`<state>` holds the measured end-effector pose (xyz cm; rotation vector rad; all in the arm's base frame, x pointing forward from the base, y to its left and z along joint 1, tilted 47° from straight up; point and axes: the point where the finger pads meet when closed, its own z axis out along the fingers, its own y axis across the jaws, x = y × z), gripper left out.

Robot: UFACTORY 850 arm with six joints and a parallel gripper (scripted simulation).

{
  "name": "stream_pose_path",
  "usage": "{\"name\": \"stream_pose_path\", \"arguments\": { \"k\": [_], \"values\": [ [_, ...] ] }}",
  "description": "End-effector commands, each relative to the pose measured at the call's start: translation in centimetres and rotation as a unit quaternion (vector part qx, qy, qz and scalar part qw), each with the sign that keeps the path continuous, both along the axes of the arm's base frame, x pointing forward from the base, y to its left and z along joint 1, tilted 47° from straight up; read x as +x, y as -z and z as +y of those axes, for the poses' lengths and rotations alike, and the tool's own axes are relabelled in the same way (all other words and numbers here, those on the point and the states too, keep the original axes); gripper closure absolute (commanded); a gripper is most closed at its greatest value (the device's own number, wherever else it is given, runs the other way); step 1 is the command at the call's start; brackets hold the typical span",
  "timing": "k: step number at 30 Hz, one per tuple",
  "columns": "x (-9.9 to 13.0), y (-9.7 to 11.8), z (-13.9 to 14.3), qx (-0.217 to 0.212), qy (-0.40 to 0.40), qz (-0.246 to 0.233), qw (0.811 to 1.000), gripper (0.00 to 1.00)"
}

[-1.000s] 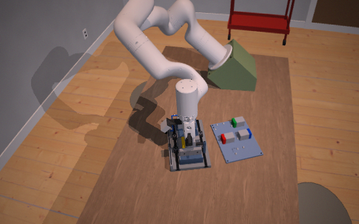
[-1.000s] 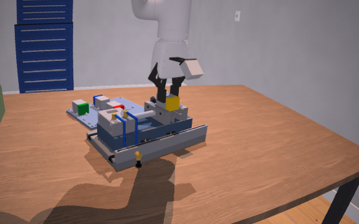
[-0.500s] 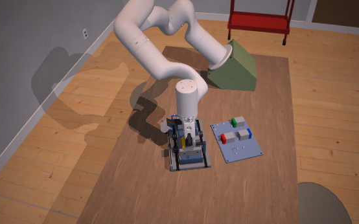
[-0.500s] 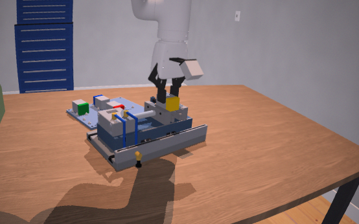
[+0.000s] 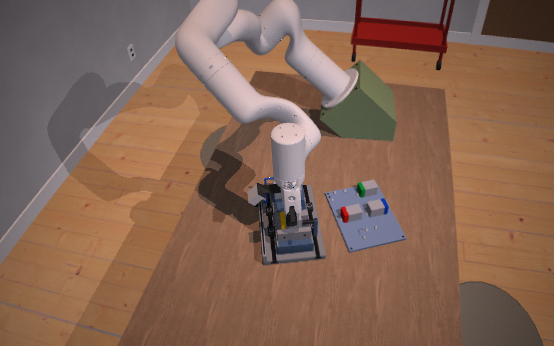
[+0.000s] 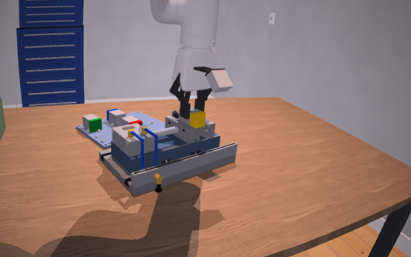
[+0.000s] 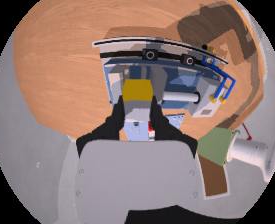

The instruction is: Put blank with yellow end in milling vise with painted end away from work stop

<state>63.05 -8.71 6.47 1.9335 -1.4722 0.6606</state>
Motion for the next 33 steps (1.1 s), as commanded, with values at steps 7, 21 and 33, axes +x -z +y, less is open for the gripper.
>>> {"name": "stream_pose_path", "arguments": {
  "k": [7, 21, 33],
  "values": [
    [0.07, 0.02, -0.03, 0.0, 0.0, -0.001, 1.0, 1.0],
    [0.08, 0.12, -0.14, 0.0, 0.0, -0.001, 1.0, 1.0],
    [0.08, 0.2, -0.18, 0.0, 0.0, -0.001, 1.0, 1.0]
  ]
}}
